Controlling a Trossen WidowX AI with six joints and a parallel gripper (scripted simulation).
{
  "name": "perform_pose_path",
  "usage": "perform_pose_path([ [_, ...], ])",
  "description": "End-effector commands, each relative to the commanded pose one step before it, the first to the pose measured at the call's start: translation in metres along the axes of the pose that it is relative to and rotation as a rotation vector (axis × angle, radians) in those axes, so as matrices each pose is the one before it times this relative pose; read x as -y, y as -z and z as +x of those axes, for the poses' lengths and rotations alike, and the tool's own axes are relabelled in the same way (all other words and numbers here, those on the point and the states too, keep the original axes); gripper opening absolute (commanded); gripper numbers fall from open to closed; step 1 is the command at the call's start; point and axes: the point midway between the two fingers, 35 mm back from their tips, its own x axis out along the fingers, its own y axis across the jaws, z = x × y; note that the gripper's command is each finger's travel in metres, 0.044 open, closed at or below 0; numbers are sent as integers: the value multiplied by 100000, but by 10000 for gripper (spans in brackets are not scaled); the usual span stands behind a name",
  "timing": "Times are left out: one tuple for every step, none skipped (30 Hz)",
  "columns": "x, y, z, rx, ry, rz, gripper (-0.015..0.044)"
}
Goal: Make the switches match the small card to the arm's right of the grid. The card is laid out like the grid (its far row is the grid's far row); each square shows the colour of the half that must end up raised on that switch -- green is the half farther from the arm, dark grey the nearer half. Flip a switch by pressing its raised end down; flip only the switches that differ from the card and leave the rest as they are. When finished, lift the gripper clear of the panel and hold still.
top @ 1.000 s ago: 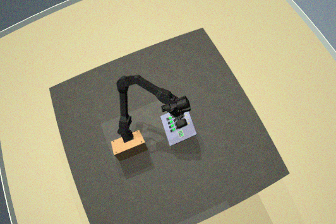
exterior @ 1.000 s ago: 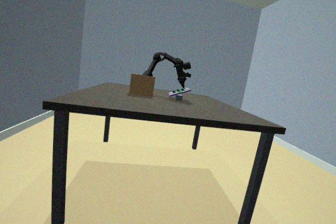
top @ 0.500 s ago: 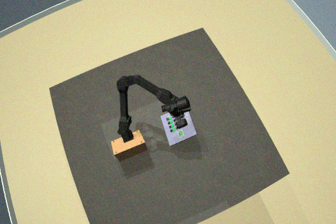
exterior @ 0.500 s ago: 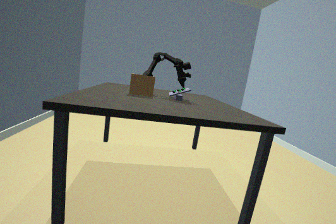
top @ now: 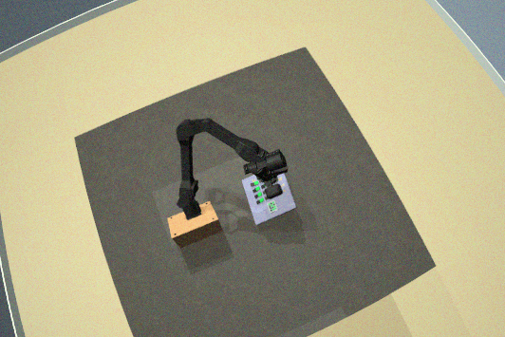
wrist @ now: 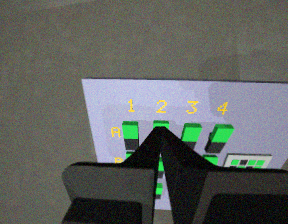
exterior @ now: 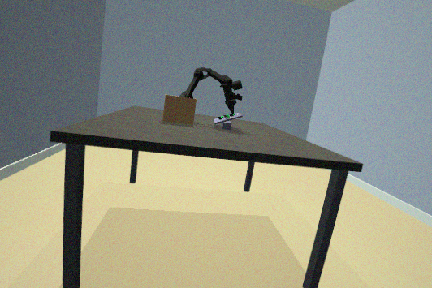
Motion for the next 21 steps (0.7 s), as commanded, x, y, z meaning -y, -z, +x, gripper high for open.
perform_pose_path([
  [71,15,94,-72,367,443,0],
  [0,0,13,0,-1,0,0],
  [0,0,13,0,-1,0,0],
  [0,0,13,0,-1,0,0],
  [0,0,13,0,-1,0,0],
  [0,0,13,0,-1,0,0],
  [0,0,13,0,-1,0,0],
  [-51,-6,-330,82,-344,-356,0],
  [59,-28,-780,281,152,54,0],
  [72,-9,-1306,475,206,97,0],
  [44,56,-1704,637,182,137,0],
  [-7,91,-1312,509,75,111,0],
  [-22,74,-787,315,19,69,0],
  [-10,28,-262,107,2,23,0],
  [0,0,0,0,0,0,0],
  [0,0,0,0,0,0,0],
  [0,0,0,0,0,0,0],
  [0,0,0,0,0,0,0],
  [213,167,-6,-10,57,4,0],
  [624,511,-16,-29,153,12,0],
  [991,884,-19,-46,192,18,0],
])
